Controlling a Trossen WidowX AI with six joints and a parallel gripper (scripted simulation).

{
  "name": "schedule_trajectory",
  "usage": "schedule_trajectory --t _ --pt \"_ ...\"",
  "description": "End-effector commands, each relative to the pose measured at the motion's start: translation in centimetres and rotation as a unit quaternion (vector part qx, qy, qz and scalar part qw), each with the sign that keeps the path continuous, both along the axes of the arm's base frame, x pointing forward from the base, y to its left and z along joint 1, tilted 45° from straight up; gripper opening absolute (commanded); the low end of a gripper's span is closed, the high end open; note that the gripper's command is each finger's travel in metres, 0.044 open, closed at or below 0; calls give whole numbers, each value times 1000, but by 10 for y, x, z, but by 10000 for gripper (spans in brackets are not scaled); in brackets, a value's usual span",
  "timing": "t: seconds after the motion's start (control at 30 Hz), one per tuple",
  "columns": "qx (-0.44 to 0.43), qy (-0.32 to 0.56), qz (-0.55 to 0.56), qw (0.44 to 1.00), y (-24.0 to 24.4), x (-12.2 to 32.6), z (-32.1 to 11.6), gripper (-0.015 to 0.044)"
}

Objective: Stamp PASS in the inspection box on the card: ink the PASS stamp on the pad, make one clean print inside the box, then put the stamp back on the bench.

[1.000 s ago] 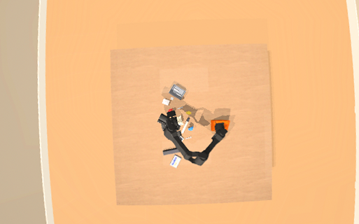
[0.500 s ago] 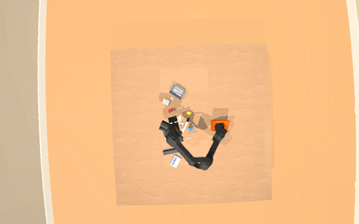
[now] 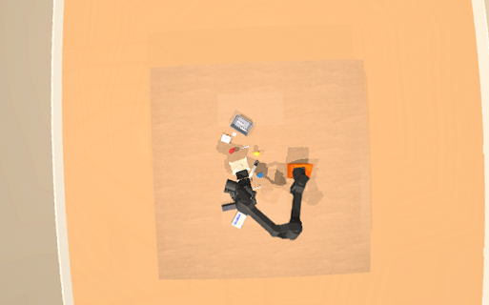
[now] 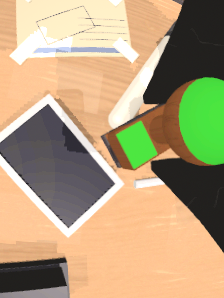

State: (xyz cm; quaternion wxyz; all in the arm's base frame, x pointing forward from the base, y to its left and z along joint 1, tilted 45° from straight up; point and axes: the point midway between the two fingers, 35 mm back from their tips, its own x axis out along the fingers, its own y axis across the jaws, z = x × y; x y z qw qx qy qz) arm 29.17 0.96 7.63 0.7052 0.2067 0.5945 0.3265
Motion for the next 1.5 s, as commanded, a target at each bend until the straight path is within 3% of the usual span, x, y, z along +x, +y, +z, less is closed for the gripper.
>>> schedule_trajectory --t 0.0,0.67,1.47 --pt "2 -1 0 1000 13 -12 12 0" --pt "8 -1 2 1000 59 -72 41 0" --pt "6 -1 2 1000 81 -68 18 0"
